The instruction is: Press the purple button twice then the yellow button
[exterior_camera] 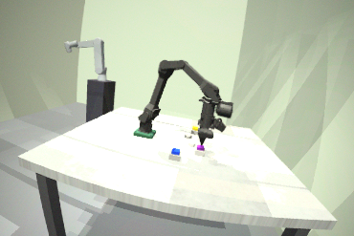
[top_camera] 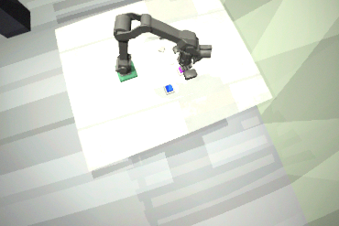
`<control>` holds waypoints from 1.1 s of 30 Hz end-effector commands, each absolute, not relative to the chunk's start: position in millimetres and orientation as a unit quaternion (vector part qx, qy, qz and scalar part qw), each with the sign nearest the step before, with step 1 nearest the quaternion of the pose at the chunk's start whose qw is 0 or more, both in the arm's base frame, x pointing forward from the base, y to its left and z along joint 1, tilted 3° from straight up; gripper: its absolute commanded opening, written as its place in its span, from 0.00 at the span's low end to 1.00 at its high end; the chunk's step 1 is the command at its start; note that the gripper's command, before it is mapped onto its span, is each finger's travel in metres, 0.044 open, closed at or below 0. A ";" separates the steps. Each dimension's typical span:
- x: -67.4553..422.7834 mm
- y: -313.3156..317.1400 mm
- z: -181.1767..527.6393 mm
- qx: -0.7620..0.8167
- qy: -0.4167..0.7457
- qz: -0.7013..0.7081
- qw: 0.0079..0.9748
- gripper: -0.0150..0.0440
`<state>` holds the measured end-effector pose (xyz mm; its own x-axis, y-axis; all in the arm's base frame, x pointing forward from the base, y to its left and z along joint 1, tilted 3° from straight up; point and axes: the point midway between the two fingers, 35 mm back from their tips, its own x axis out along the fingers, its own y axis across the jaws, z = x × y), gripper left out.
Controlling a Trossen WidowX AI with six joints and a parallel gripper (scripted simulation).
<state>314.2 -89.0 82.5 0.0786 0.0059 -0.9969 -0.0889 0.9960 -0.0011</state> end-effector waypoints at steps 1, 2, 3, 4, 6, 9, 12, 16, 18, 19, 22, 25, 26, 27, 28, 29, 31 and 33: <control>313.6 -88.5 73.2 -0.029 0.680 0.033 0.731 0.29; 313.7 -88.4 71.6 -0.029 0.680 0.033 0.731 0.29; 313.7 -88.4 70.0 -0.029 0.680 0.033 0.731 0.29; 313.8 -88.3 68.3 -0.029 0.680 0.033 0.731 0.29; 313.8 -88.3 66.2 -0.029 0.680 0.033 0.731 0.29; 313.8 -88.3 66.0 -0.029 0.680 0.033 0.731 0.29; 313.8 -88.3 66.0 -0.029 0.680 0.033 0.731 0.29; 313.8 -88.3 66.0 -0.029 0.680 0.033 0.731 0.29; 313.8 -88.3 66.0 -0.029 0.680 0.033 0.731 0.29; 313.8 -88.3 66.0 -0.029 0.680 0.033 0.731 0.29; 313.8 -88.3 66.0 -0.029 0.680 0.033 0.731 0.29; 313.8 -88.3 66.0 -0.029 0.680 0.033 0.731 0.29; 313.8 -88.3 66.0 -0.029 0.680 0.033 0.731 0.29; 314.6 -88.7 69.8 -0.031 0.679 0.033 0.733 0.29; 314.1 -88.8 77.6 -0.030 0.679 0.033 0.733 0.29; 312.9 -88.8 89.5 -0.030 0.680 0.033 0.732 0.29; 311.4 -88.6 100.1 -0.029 0.680 0.033 0.731 0.29; 311.4 -88.6 100.1 -0.029 0.680 0.033 0.731 0.29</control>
